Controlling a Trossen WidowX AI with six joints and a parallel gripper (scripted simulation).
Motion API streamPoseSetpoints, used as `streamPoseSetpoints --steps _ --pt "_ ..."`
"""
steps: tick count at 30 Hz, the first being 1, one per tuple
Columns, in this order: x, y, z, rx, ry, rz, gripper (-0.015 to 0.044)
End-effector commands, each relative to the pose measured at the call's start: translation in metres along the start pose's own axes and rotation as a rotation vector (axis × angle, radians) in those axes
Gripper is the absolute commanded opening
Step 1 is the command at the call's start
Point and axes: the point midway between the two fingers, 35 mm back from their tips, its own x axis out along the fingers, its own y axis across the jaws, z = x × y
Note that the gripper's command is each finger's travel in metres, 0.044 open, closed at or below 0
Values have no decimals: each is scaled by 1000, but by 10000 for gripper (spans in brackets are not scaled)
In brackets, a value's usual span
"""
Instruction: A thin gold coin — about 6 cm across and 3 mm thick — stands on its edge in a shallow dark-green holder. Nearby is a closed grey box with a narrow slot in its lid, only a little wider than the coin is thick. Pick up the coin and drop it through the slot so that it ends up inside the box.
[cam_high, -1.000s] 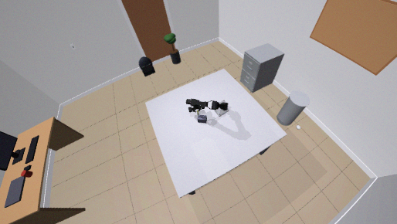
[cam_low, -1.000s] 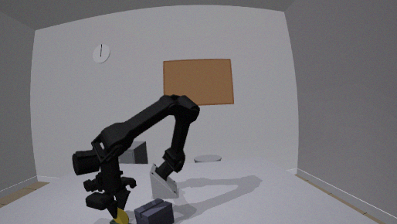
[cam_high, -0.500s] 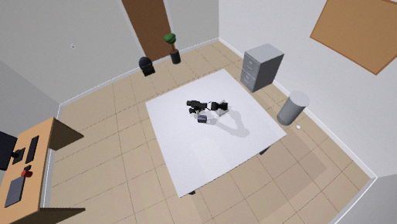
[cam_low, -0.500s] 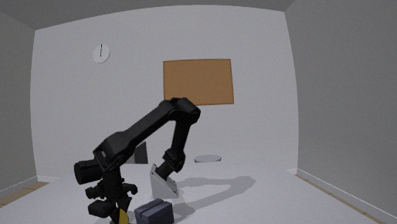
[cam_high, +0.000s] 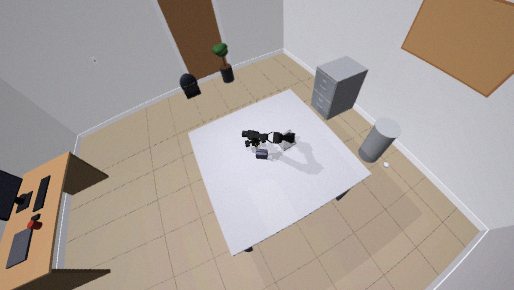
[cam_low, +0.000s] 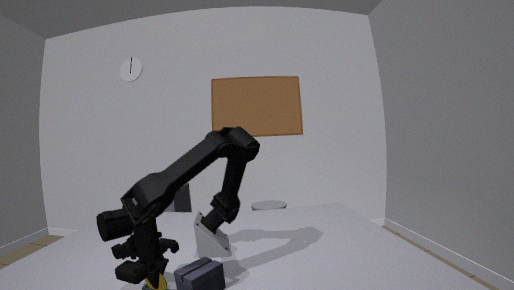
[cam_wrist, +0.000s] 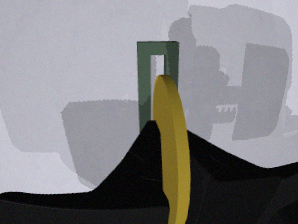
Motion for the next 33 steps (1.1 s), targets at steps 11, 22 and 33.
streamPoseSetpoints --steps 11,22,33 --pt "-17 2 0 5 1 -1 0" --pt "-44 4 1 5 -2 -1 0" --pt "-72 3 1 6 -3 -1 0"
